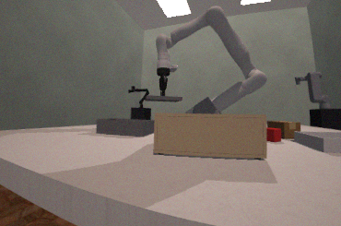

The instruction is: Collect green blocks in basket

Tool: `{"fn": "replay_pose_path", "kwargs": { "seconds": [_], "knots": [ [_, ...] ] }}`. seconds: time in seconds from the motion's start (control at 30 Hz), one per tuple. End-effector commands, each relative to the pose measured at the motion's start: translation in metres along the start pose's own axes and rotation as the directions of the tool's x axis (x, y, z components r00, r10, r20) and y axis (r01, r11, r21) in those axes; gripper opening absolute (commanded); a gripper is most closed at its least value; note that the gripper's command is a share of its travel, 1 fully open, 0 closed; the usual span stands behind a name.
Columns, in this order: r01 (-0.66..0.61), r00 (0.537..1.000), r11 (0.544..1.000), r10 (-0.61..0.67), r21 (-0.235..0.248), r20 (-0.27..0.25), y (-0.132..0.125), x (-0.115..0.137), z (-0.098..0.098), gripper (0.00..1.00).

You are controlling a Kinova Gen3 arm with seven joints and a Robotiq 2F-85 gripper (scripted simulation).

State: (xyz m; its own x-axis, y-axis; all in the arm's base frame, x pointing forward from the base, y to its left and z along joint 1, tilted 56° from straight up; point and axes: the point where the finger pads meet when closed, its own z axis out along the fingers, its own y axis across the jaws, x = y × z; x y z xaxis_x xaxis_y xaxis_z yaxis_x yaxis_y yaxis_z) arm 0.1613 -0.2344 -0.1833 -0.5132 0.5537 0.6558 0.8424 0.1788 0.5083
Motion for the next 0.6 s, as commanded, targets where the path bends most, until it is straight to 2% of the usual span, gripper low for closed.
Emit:
{"fn": "replay_pose_path", "kwargs": {
  "seconds": [0.0,0.57],
  "knots": [
    [0.0,1.0,1.0,0.0,0.0,0.002,0.0,-0.0004,-0.0008,0.1],
    [0.0,1.0,1.0,0.0,0.0,0.004,-0.0001,-0.0004,0.0051,0.1]
  ]
}}
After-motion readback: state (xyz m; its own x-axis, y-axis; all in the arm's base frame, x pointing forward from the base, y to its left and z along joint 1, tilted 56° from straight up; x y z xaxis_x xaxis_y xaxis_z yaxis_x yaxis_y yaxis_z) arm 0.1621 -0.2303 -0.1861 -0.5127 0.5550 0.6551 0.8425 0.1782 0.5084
